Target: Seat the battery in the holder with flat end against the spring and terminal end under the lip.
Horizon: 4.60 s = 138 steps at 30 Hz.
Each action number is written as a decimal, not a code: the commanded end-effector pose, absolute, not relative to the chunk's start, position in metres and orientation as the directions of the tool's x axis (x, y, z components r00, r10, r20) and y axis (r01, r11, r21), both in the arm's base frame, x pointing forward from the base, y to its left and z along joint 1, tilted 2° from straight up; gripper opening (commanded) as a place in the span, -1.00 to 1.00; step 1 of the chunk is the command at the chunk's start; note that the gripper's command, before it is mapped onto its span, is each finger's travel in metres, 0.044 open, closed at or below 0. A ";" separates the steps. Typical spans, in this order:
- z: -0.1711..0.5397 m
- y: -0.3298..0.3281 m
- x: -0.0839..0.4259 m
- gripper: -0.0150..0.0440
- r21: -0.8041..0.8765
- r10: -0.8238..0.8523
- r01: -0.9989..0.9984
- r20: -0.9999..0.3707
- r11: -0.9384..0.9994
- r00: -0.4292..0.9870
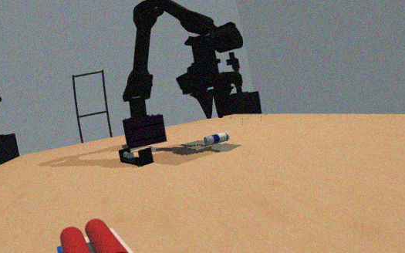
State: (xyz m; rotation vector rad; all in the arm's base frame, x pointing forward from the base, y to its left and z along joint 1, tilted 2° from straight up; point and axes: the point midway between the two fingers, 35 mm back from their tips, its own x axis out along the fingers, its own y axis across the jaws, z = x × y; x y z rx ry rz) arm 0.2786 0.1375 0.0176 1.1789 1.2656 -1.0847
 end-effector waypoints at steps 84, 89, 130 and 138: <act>0.021 0.003 0.301 -0.27 -0.005 0.026 0.742 -1.000 -0.671 0.016; 0.024 -0.033 0.297 -0.27 -0.010 0.023 0.595 -1.000 -0.804 0.015; -0.019 -0.076 0.291 -0.27 -0.015 0.140 0.376 -0.942 -0.926 0.306; -0.024 -0.077 0.289 -0.27 -0.017 0.164 0.375 -0.917 -0.927 0.364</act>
